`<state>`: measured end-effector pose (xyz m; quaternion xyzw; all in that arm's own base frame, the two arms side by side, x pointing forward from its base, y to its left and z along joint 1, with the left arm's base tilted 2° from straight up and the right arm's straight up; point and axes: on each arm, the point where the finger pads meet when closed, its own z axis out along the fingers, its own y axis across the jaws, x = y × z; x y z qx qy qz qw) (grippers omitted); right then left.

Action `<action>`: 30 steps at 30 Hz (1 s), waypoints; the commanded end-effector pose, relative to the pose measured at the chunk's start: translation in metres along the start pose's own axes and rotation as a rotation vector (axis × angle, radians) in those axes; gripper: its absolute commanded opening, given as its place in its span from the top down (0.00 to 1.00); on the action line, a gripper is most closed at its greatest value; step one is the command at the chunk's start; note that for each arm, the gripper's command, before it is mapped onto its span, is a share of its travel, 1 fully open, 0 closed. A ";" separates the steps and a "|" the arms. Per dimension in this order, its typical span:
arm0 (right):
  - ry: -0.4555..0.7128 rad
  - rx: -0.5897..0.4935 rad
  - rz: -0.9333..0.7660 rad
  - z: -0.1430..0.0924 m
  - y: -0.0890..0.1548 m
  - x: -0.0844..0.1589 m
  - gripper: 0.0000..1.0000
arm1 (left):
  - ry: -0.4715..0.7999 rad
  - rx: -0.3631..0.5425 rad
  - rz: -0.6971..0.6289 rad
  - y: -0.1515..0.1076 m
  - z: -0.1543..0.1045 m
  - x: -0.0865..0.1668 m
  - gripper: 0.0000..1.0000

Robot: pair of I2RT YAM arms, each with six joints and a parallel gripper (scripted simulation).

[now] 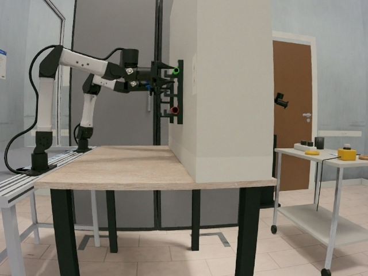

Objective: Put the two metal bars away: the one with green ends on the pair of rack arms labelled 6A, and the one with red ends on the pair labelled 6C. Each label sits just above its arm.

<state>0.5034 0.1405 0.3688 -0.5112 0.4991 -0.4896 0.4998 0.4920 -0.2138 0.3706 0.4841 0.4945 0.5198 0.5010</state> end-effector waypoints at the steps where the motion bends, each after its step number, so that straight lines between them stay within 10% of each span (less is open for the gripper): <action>1: -0.004 0.018 0.000 0.003 0.000 0.000 0.43 | -0.013 0.019 0.010 -0.015 0.006 -0.007 0.43; 30: -0.004 0.018 0.000 0.003 0.003 0.000 0.79 | -0.013 0.019 0.010 -0.016 0.006 -0.007 0.79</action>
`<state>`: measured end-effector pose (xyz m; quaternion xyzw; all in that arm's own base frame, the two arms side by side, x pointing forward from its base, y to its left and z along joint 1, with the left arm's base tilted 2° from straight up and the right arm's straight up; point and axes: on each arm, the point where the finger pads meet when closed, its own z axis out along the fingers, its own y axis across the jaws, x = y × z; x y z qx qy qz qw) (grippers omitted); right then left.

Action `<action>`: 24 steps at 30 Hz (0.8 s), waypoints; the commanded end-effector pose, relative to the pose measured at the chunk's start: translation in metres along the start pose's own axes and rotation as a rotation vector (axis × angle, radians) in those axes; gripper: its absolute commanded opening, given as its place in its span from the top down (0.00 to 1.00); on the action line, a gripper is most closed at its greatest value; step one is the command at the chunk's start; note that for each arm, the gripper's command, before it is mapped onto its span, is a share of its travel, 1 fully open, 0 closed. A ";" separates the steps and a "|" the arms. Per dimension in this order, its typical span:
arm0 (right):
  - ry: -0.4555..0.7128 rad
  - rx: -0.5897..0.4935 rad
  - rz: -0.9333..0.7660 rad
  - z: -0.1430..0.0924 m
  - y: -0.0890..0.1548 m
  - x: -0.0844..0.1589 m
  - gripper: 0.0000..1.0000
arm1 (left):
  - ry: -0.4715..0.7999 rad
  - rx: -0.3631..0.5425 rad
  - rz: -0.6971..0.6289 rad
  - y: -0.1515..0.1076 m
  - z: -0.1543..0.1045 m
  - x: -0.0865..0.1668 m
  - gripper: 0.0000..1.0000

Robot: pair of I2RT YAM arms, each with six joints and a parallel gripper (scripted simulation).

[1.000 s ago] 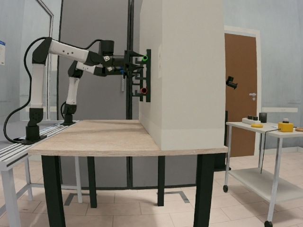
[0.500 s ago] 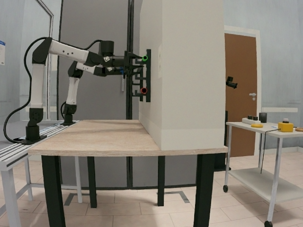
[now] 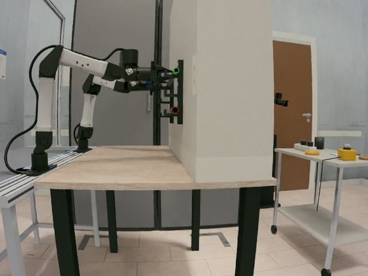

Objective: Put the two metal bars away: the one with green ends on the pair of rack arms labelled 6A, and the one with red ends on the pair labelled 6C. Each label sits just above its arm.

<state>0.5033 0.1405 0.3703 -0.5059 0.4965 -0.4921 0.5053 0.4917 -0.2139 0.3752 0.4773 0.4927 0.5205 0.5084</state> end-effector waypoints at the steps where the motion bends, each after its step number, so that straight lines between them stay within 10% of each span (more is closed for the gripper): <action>1: -0.003 0.002 -0.005 0.003 0.004 0.000 0.80 | -0.011 0.035 0.022 -0.021 0.006 -0.007 0.80; 24: -0.003 0.002 -0.005 0.001 0.004 0.000 1.00 | -0.011 0.035 0.022 -0.021 0.004 -0.007 1.00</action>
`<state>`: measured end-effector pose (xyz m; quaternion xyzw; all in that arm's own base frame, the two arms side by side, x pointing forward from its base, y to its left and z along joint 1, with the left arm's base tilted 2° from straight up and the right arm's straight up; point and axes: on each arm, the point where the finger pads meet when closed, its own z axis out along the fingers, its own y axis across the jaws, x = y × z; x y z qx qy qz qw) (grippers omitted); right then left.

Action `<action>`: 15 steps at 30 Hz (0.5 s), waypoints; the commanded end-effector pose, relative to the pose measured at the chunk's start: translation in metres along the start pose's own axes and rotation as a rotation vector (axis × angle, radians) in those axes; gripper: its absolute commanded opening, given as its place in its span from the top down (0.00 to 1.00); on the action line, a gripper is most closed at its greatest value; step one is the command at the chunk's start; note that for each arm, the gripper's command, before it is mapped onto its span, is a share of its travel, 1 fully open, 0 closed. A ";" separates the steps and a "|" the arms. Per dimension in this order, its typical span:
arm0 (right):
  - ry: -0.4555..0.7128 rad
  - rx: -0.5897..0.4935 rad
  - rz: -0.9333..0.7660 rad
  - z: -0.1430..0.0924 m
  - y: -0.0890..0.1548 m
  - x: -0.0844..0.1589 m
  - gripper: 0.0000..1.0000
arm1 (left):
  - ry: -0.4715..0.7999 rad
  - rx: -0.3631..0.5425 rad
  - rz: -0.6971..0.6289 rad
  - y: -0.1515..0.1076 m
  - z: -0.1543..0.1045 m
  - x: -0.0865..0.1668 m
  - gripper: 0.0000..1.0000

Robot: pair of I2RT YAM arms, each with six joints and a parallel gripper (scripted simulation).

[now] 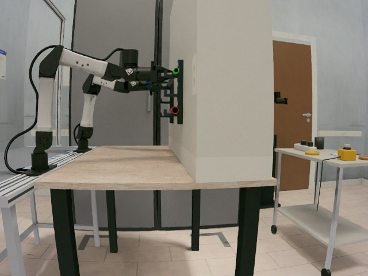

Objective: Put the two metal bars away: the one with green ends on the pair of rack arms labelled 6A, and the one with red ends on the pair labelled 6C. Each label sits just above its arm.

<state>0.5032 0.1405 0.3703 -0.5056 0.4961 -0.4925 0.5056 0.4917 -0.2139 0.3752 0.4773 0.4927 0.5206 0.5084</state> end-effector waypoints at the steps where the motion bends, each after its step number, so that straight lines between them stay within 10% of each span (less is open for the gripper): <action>1: -0.003 0.000 -0.005 0.000 0.004 0.000 1.00 | -0.011 0.035 0.022 -0.021 0.003 -0.007 1.00; 15: -0.003 0.000 -0.005 -0.004 0.004 0.000 1.00 | -0.011 0.035 0.022 -0.020 -0.001 -0.007 1.00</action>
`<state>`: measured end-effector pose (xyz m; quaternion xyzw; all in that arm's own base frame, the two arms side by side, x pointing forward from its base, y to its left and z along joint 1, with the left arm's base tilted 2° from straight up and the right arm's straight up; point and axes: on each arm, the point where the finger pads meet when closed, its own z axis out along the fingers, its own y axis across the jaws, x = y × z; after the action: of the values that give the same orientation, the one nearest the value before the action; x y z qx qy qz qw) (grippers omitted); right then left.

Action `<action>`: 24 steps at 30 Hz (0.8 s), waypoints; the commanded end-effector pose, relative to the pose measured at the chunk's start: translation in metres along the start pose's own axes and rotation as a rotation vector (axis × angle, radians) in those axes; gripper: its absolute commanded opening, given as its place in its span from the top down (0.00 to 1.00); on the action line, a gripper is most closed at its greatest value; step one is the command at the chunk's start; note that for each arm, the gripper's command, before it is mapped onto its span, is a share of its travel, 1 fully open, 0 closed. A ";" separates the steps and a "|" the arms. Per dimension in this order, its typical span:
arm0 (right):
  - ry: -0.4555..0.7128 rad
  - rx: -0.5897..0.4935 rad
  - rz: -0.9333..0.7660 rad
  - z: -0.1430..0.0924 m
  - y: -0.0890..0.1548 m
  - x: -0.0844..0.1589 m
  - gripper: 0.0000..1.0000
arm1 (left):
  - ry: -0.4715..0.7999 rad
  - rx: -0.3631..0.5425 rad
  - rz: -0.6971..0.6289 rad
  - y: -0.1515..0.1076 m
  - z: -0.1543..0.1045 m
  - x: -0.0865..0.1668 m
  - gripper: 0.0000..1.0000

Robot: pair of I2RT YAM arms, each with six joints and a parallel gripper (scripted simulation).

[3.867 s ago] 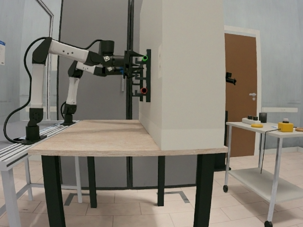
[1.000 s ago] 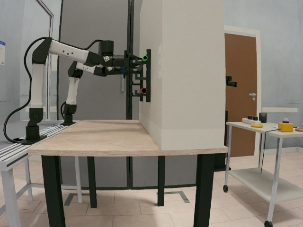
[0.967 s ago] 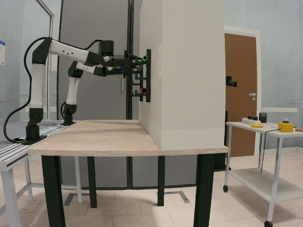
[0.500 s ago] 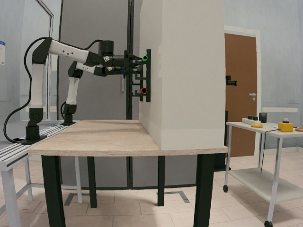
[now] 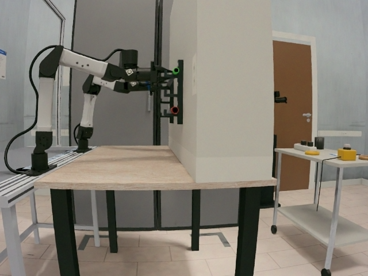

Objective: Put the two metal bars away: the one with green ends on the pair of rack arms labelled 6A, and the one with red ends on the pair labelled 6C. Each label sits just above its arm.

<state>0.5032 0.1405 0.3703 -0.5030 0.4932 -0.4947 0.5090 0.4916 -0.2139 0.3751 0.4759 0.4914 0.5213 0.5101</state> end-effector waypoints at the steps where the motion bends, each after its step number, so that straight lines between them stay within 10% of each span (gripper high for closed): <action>1: -0.002 -0.011 -0.006 -0.004 0.004 0.000 1.00 | -0.011 0.040 0.023 -0.020 -0.002 -0.007 1.00; 24: -0.002 -0.011 -0.006 -0.008 -0.004 0.000 1.00 | -0.011 0.040 0.023 -0.012 -0.005 -0.007 1.00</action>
<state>0.5030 0.1405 0.3702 -0.5006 0.4908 -0.4966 0.5118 0.4914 -0.2139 0.3751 0.4735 0.4898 0.5224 0.5127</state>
